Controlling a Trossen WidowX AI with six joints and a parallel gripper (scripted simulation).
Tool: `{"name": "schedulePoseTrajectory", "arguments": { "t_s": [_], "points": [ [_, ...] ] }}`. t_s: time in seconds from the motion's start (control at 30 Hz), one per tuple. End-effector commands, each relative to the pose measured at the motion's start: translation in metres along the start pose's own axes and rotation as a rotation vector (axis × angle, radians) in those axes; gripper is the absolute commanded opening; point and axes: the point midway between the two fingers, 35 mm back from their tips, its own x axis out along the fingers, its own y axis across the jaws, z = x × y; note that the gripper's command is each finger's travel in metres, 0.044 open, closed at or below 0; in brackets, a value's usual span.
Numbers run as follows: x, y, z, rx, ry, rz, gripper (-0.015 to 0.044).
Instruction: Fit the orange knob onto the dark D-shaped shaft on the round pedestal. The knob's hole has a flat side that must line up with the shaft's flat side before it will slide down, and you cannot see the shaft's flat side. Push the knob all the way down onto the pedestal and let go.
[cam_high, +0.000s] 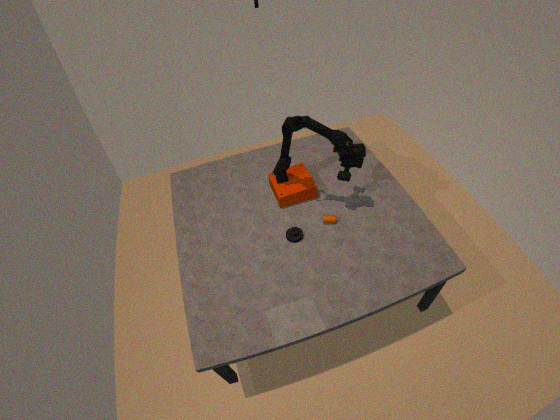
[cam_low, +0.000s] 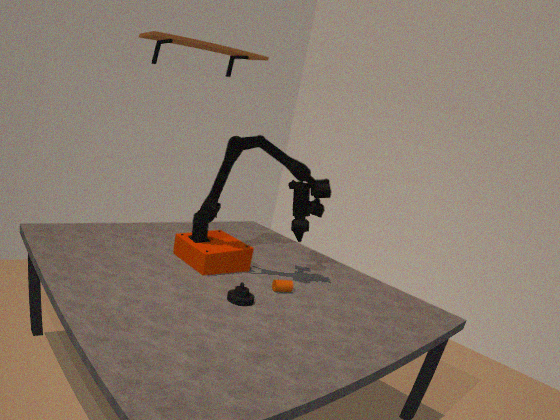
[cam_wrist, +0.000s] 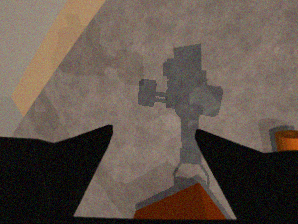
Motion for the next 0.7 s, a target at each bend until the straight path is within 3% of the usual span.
{"name": "schedulePoseTrajectory", "arguments": {
  "t_s": [0.0, 0.4, 0.67],
  "points": [
    [0.002, -0.074, 0.007, -0.112, 0.031, -0.121, 0.0440],
    [-0.006, -0.220, -0.019, -0.342, 0.213, -0.281, 0.0440],
    [-0.006, -0.225, -0.021, -0.350, 0.222, -0.284, 0.0440]
  ]
}}
